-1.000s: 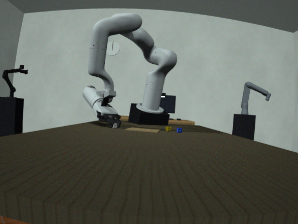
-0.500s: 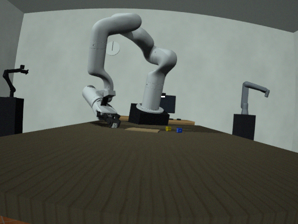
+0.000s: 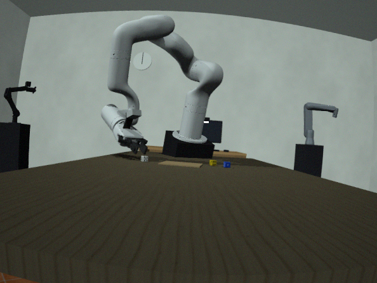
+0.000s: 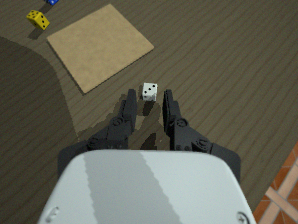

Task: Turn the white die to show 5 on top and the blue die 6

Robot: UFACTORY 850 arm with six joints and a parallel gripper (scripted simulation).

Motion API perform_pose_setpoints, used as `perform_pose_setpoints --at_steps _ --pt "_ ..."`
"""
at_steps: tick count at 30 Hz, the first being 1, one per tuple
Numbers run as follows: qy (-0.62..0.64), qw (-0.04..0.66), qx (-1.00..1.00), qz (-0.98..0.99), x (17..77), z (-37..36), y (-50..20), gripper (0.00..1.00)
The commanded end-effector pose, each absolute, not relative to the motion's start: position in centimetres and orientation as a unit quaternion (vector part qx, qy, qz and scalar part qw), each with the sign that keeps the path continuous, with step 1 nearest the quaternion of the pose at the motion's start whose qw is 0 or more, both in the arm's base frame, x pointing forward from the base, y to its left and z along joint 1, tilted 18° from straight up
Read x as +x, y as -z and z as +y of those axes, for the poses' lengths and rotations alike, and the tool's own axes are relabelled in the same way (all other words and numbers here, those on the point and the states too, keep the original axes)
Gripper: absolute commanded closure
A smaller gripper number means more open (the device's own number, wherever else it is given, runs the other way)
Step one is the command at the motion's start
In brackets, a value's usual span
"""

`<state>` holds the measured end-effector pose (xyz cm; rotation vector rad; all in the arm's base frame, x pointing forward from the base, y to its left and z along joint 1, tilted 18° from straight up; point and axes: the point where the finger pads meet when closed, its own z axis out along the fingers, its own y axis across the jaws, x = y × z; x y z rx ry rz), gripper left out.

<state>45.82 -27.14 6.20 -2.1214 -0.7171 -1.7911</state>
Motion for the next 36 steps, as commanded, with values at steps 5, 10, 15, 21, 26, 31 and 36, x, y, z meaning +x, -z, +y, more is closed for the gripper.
perform_pose_setpoints --at_steps 5,10,15,21,26,31,36 --pt "0.619 0.136 -0.733 -0.248 45.4 -27.4 -6.4 0.64" --pt "0.619 0.136 -0.733 -0.248 45.2 -27.5 -7.0 0.64" --pt "0.619 0.136 -0.733 -0.248 44.7 -27.6 -8.8 0.64" --pt "0.619 0.136 -0.733 -0.248 44.0 -27.8 -10.9 0.64" --pt "0.619 0.136 -0.733 -0.248 43.7 -27.8 -11.9 0.64" --pt "0.619 0.137 -0.733 -0.248 43.6 -27.8 -12.1 0.64" --pt "0.589 0.164 -0.748 -0.258 43.8 -26.5 -11.9 0.64"
